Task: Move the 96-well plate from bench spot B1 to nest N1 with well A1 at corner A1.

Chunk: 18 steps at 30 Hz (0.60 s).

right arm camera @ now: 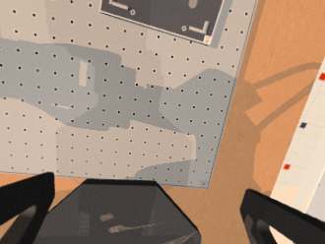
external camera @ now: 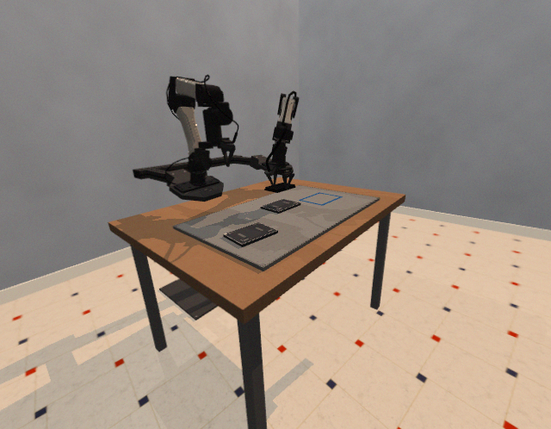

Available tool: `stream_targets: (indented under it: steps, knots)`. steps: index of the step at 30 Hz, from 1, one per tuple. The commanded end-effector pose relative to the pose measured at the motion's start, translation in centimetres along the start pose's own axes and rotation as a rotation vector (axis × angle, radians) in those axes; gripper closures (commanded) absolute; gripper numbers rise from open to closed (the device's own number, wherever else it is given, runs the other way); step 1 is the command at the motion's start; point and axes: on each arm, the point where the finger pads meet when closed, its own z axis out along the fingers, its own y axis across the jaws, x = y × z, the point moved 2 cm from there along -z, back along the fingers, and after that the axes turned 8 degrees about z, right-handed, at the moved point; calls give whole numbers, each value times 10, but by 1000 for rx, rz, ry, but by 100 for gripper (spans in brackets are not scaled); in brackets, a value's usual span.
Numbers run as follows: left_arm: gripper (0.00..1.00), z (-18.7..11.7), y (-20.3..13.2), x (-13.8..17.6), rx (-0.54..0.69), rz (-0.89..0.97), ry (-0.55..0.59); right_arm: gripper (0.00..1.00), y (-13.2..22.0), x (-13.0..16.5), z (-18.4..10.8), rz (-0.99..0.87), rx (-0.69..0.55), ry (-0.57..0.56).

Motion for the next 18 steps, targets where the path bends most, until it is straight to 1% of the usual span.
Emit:
stream_targets:
  steps: [1,11,12,15,17,18]
  knots:
    - [100,-13,1,7,-17,-7,0,0,0,9,8,2,-6,38]
    - [100,-12,3,9,-18,-10,-1,0,0,9,8,2,-6,38]
    - [100,-6,2,0,-12,-2,-7,0,0,9,8,2,-6,38]
    - [100,-6,2,0,-12,-2,-7,0,0,9,8,2,-6,38]
    - [100,14,-2,7,11,1,23,0,0,9,8,2,-6,38]
    - [100,16,-2,7,12,1,23,0,0,9,8,2,-6,38]
